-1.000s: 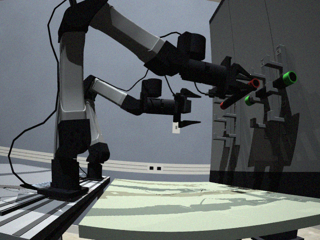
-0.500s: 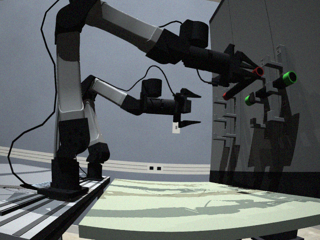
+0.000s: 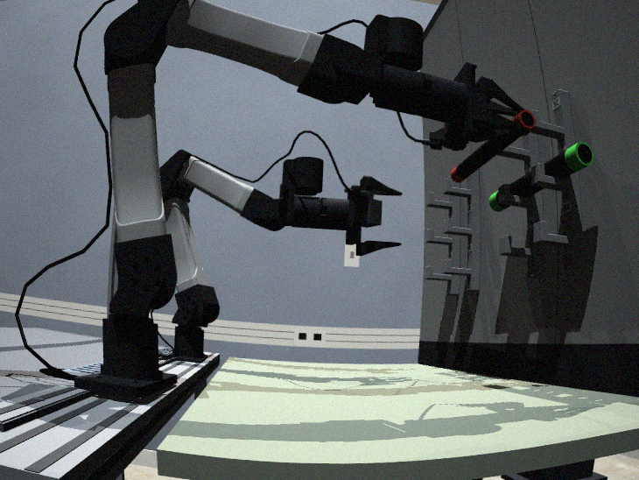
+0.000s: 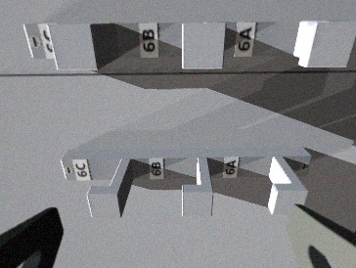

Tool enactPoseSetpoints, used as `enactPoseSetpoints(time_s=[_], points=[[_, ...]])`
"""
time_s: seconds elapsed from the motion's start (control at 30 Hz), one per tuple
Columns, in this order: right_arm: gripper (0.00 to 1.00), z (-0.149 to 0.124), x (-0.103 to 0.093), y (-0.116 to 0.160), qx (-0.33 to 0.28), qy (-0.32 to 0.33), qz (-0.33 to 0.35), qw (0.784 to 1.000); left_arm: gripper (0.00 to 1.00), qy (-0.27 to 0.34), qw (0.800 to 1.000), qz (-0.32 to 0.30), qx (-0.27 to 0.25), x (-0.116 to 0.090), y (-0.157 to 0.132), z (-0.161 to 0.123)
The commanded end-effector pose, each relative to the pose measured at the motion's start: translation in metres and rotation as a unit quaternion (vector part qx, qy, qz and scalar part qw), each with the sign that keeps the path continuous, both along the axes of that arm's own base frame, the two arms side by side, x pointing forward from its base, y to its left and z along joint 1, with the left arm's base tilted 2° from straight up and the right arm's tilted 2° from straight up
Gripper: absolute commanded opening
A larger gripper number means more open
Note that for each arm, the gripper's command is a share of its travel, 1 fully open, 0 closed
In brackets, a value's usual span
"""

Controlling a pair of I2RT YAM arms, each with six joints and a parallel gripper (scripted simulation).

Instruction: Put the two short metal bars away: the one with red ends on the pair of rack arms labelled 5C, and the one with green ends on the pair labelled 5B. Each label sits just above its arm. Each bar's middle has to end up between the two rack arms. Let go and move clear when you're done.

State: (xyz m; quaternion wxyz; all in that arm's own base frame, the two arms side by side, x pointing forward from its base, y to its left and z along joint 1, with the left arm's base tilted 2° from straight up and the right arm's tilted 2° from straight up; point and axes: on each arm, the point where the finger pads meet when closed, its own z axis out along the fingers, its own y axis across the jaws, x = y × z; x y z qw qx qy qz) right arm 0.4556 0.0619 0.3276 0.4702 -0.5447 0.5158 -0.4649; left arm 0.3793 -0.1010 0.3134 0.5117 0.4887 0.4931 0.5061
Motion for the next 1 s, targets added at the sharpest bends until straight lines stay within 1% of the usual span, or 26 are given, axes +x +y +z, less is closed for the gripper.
enactPoseSetpoints(time_s=[0.0, 0.4, 0.47, 0.97], points=[[0.0, 0.047, -0.003, -0.009, 0.021, -0.048, 0.004, 0.999, 1.0, 0.0, 1.0, -0.004, -0.004, -0.005, 0.002, -0.002], [0.0, 0.067, -0.001, -0.036, 0.021, -0.048, 0.004, 0.999, 1.0, 0.0, 1.0, -0.004, -0.004, -0.005, 0.002, -0.002], [0.0, 0.067, -0.001, -0.036, 0.021, -0.048, 0.004, 0.999, 1.0, 0.0, 1.0, -0.004, -0.004, -0.005, 0.002, -0.002], [0.0, 0.083, 0.002, -0.069, 0.021, -0.048, 0.004, 0.999, 1.0, 0.0, 1.0, -0.004, -0.004, -0.005, 0.002, -0.002]])
